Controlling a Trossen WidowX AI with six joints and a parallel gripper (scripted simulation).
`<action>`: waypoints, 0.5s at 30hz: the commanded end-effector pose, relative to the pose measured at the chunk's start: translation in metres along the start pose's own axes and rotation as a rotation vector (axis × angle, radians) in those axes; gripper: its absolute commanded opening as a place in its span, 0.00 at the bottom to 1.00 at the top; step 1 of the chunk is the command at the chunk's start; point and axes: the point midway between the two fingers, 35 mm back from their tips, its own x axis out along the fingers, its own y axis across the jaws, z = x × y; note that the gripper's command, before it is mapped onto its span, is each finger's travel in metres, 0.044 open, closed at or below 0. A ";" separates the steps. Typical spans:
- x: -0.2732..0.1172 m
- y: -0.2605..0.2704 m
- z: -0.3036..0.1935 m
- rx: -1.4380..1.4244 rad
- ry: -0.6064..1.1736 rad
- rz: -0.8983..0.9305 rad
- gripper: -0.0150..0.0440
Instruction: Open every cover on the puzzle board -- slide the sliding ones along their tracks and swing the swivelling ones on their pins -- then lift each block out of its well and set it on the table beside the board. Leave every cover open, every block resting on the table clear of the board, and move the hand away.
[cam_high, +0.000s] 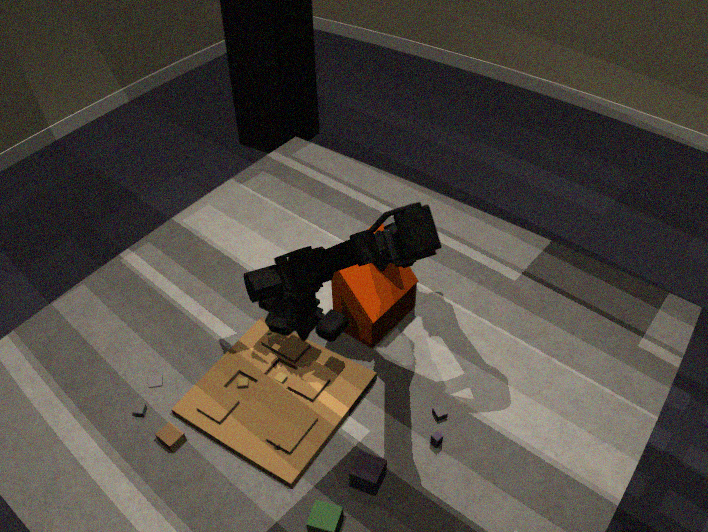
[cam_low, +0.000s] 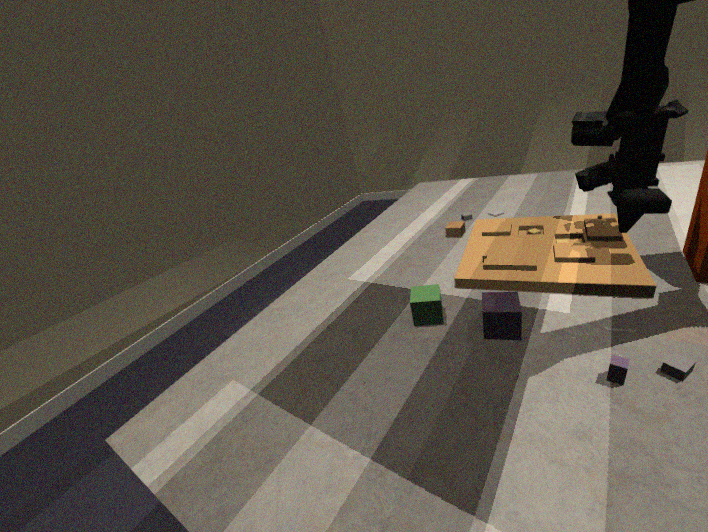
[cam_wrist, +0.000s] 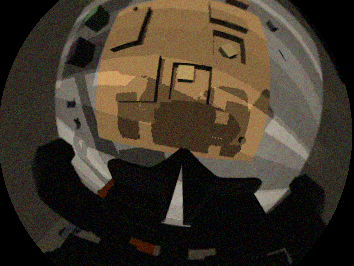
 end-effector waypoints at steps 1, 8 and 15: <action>0.002 0.001 0.002 -0.002 0.011 -0.002 0.25; 0.007 0.005 0.009 -0.006 0.027 0.001 0.25; 0.010 0.008 0.013 -0.009 0.038 0.002 0.25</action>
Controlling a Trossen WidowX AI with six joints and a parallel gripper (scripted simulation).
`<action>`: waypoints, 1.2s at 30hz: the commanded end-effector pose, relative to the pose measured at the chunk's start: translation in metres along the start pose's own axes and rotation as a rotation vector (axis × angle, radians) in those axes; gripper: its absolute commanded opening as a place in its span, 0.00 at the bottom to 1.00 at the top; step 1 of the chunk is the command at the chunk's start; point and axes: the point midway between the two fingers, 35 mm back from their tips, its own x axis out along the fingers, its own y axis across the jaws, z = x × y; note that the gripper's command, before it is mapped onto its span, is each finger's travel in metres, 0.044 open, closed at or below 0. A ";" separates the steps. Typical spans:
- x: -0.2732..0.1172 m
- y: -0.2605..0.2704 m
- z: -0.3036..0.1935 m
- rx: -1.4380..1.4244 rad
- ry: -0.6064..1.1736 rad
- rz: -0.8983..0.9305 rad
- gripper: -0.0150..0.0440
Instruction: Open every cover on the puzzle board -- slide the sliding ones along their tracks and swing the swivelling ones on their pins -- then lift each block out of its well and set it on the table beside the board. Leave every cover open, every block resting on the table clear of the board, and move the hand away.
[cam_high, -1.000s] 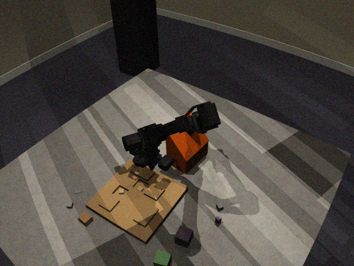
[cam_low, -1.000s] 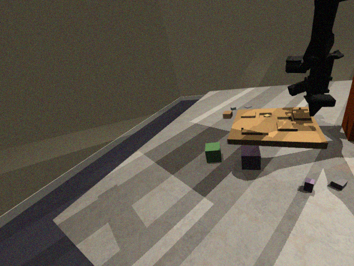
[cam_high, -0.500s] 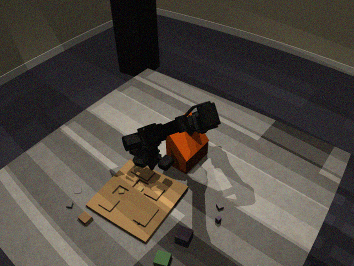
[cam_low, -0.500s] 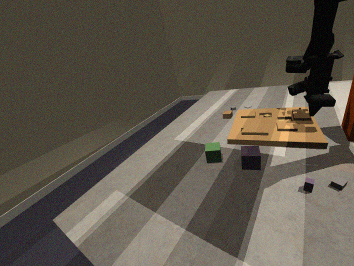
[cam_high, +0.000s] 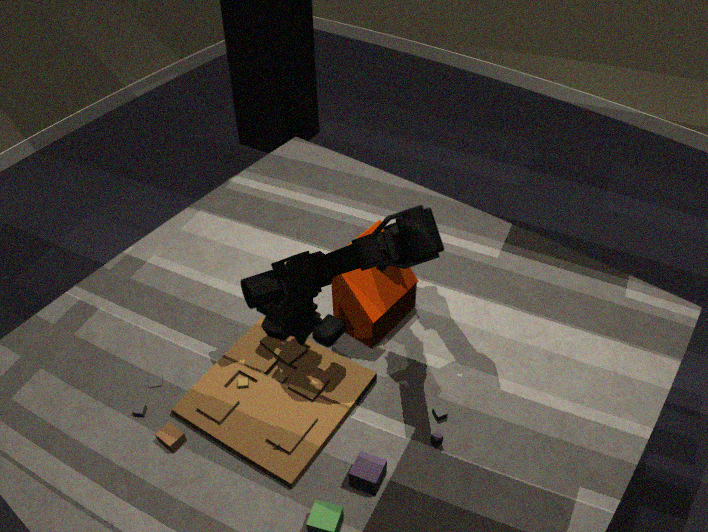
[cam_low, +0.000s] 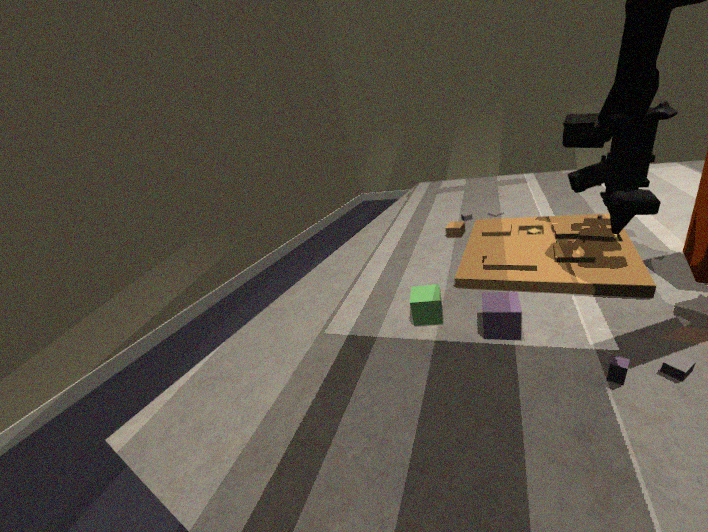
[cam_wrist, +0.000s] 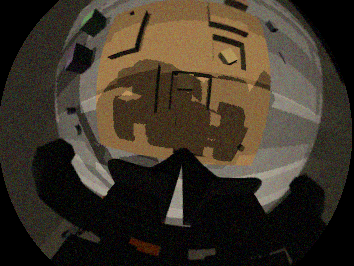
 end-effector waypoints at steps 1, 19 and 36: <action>0.009 0.006 0.002 -0.033 0.030 0.003 0.25; 0.009 0.007 0.023 -0.034 0.031 0.003 0.25; 0.010 0.004 0.042 -0.034 0.030 0.003 0.25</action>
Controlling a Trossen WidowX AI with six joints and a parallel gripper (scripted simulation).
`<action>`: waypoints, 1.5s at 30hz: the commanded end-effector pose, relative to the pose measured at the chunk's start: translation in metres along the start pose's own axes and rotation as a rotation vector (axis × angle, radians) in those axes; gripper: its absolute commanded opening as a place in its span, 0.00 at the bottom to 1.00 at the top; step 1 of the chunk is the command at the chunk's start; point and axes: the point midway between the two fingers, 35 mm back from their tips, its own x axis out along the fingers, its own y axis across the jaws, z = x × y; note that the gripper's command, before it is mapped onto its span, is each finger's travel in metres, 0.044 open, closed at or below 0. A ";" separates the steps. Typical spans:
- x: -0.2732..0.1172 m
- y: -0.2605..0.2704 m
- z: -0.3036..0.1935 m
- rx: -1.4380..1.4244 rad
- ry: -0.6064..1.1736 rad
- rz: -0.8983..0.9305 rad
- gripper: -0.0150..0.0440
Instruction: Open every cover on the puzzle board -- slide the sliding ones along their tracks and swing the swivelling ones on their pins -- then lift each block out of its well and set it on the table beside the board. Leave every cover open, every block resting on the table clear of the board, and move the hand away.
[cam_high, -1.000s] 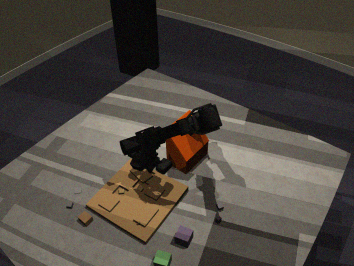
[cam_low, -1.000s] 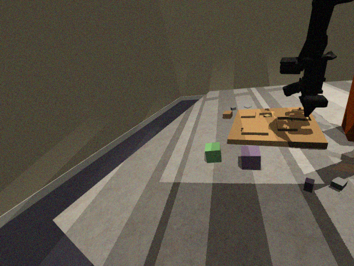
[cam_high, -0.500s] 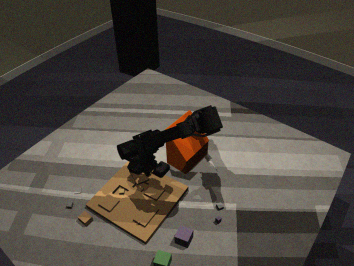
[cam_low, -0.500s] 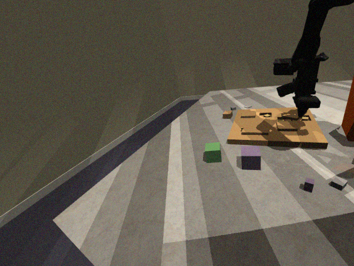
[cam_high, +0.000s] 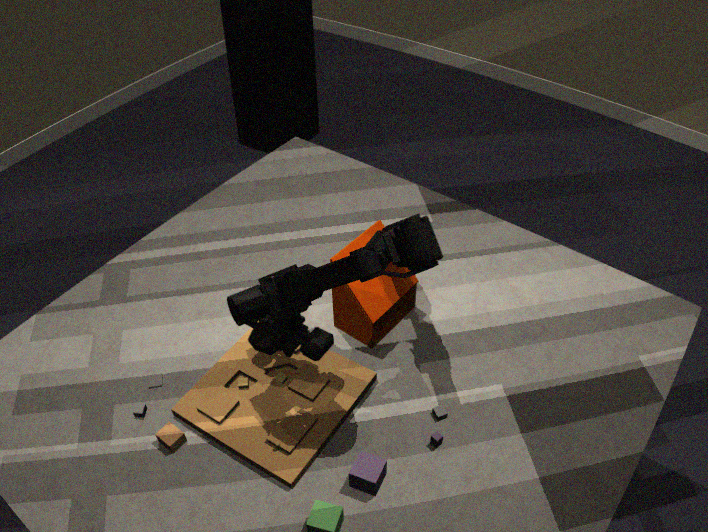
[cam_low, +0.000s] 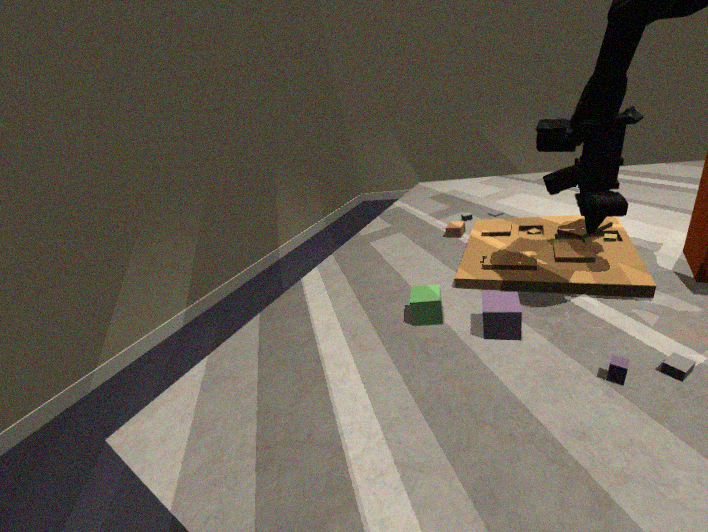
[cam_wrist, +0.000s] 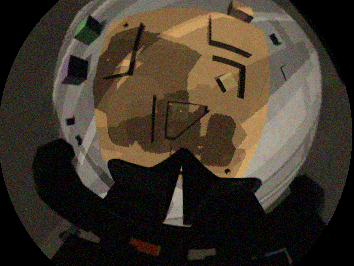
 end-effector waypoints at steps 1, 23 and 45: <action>0.009 0.004 0.001 -0.009 0.027 0.022 0.25; 0.010 -0.007 0.023 -0.010 0.026 0.022 0.25; 0.011 -0.025 0.041 -0.011 0.026 0.021 0.25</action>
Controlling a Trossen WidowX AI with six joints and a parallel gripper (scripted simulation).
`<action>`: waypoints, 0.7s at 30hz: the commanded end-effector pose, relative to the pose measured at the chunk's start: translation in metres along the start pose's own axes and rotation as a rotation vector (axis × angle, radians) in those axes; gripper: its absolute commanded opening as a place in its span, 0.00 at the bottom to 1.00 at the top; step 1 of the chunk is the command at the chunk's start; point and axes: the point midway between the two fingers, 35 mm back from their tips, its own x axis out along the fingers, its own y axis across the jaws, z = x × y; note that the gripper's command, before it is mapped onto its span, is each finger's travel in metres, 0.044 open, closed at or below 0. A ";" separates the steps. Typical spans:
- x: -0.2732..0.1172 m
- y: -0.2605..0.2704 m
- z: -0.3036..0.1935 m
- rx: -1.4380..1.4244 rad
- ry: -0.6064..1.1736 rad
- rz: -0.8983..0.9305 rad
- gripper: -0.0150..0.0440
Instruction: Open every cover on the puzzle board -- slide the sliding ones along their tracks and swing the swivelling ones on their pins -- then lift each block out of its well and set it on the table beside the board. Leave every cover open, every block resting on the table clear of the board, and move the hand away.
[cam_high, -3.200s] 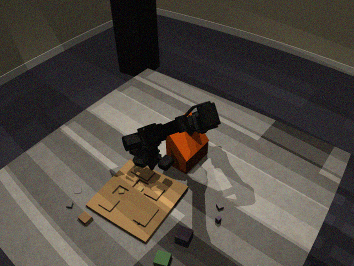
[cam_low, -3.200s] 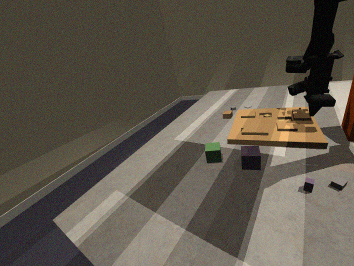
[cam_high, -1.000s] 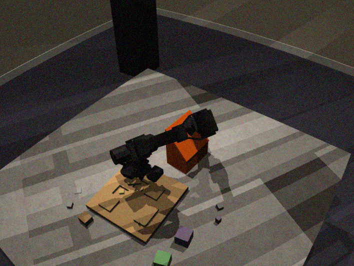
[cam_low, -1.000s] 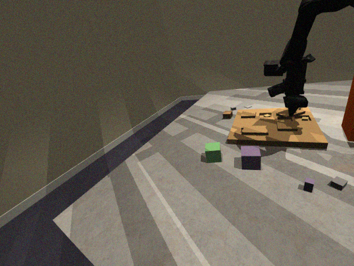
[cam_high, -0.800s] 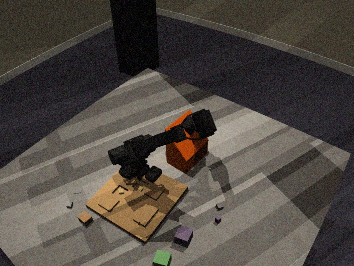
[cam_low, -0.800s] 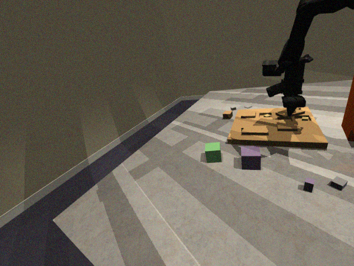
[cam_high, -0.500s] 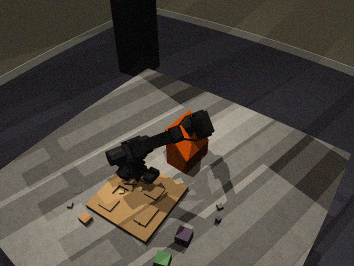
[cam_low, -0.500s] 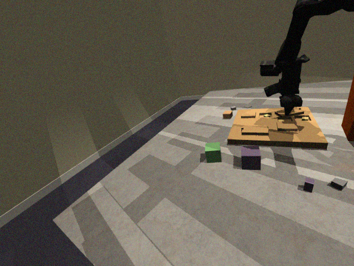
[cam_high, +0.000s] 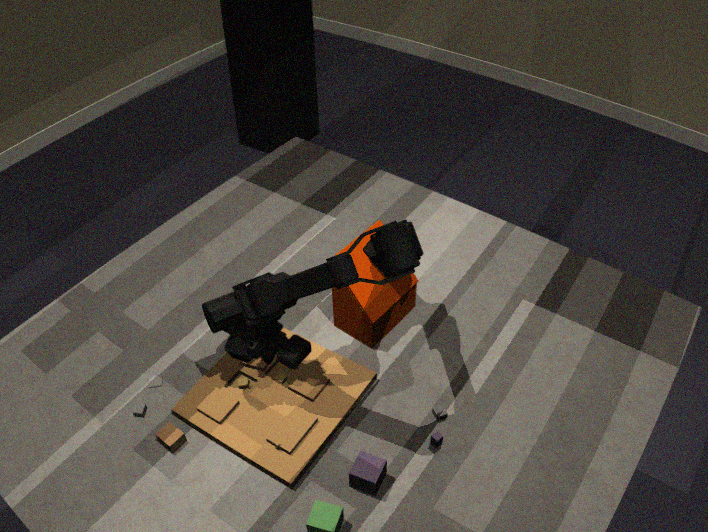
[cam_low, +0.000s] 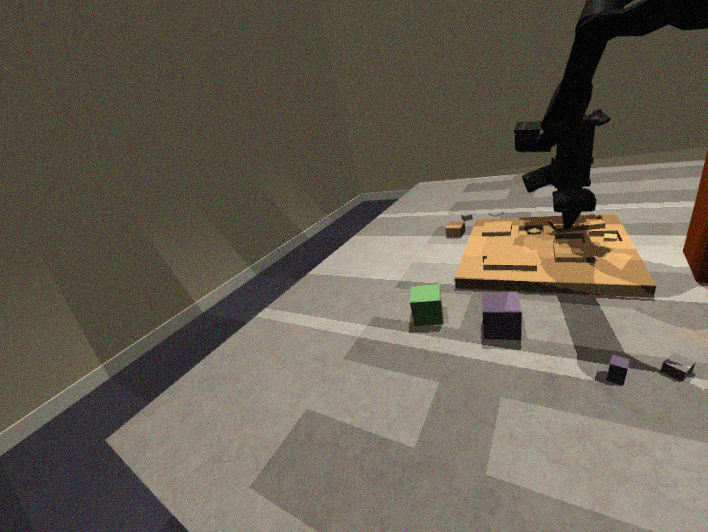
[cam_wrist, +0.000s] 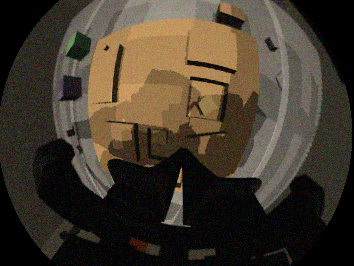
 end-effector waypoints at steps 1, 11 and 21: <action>0.009 -0.001 0.003 -0.020 0.018 0.016 0.25; 0.009 -0.010 0.010 -0.021 0.018 0.015 0.25; -0.003 -0.011 0.012 -0.020 0.017 0.013 0.25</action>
